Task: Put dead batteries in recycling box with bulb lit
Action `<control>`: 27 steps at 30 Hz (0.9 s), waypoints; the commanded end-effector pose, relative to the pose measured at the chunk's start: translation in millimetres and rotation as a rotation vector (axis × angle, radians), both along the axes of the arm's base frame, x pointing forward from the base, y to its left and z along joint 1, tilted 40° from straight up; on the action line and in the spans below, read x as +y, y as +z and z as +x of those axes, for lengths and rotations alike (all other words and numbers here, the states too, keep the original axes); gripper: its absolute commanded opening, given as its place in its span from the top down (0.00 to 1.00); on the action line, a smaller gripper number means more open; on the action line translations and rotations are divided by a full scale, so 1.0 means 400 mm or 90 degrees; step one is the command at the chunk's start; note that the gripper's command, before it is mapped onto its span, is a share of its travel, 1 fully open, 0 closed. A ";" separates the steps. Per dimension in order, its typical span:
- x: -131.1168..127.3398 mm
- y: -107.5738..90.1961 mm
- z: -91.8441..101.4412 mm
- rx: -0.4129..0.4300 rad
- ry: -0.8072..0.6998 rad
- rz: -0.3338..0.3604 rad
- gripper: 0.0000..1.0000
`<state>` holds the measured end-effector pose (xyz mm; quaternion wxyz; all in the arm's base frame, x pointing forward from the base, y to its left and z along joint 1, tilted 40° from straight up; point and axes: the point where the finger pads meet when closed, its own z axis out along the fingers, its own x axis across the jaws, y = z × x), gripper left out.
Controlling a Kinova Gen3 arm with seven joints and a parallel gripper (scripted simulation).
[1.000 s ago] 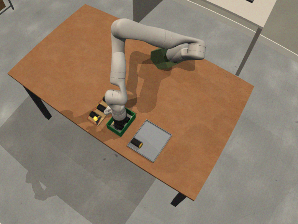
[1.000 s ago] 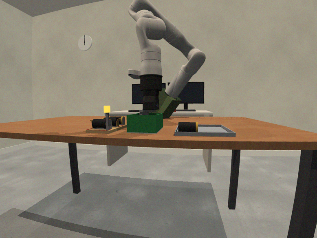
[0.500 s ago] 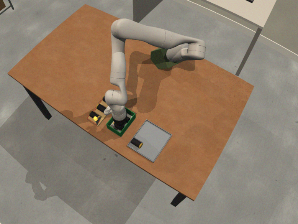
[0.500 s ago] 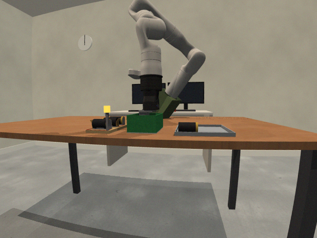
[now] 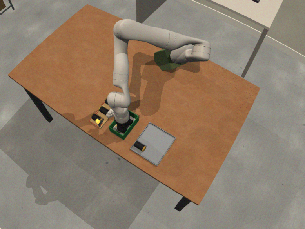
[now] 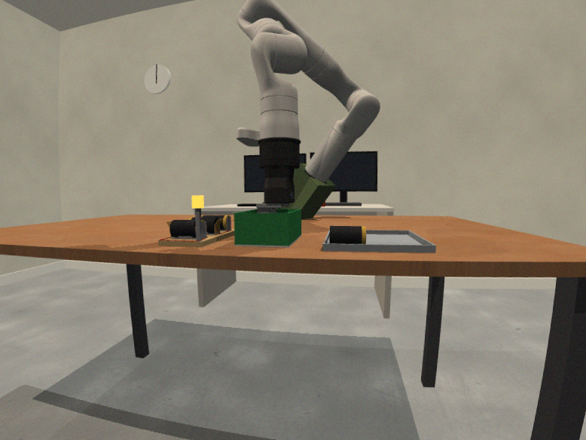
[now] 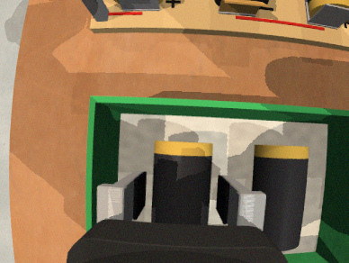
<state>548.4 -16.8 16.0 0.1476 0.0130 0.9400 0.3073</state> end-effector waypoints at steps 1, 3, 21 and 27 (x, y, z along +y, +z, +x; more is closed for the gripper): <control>-0.004 0.004 0.000 -0.001 -0.001 -0.001 0.10; -0.009 0.010 -0.002 -0.001 -0.001 -0.001 0.10; -0.103 0.137 -0.050 -0.001 -0.001 -0.001 0.10; -0.118 0.157 -0.057 -0.001 -0.001 -0.001 0.10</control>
